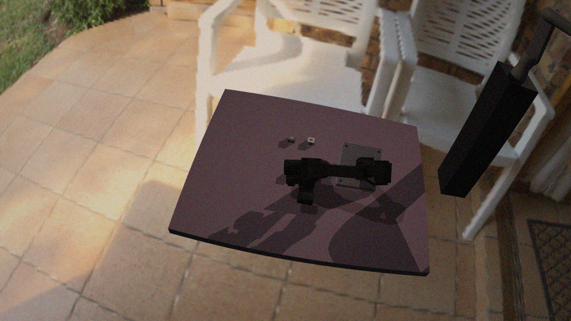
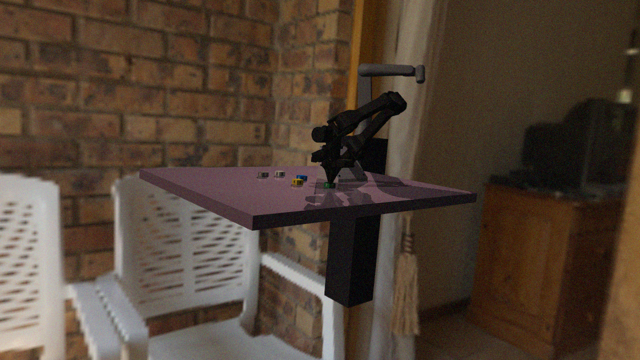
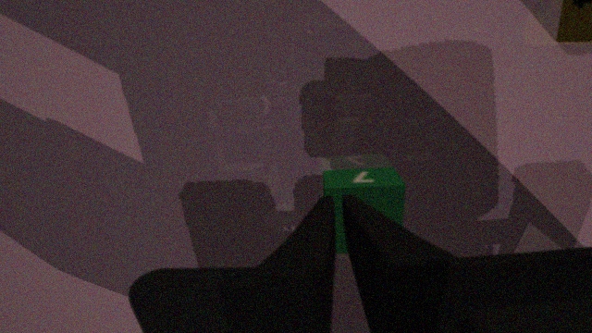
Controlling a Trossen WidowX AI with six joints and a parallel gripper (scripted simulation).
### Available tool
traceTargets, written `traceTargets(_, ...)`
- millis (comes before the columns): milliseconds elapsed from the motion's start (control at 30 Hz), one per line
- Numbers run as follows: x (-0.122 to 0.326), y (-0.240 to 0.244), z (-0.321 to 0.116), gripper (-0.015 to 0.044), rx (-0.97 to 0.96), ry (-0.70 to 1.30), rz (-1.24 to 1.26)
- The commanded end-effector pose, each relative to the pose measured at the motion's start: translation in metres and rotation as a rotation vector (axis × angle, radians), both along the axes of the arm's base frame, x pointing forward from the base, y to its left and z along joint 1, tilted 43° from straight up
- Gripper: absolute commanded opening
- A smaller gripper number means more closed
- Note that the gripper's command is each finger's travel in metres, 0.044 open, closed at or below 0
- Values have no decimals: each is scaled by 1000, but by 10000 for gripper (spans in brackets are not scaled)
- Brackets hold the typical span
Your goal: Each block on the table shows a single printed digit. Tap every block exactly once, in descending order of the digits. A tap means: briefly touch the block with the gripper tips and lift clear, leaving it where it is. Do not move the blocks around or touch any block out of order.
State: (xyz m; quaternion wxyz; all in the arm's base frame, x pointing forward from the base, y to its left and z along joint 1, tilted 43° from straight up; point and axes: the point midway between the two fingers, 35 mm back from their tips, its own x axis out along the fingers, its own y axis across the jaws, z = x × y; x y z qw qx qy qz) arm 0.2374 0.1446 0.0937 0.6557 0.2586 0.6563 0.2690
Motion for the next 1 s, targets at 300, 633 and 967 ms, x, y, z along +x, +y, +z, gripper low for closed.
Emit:
traceTargets(300,1,-26,25,20,-8,4,-1)
traceTargets(633,1,-76,77,20,-9,7,-1)
traceTargets(967,48,-174,3,20,-65,3,-17)
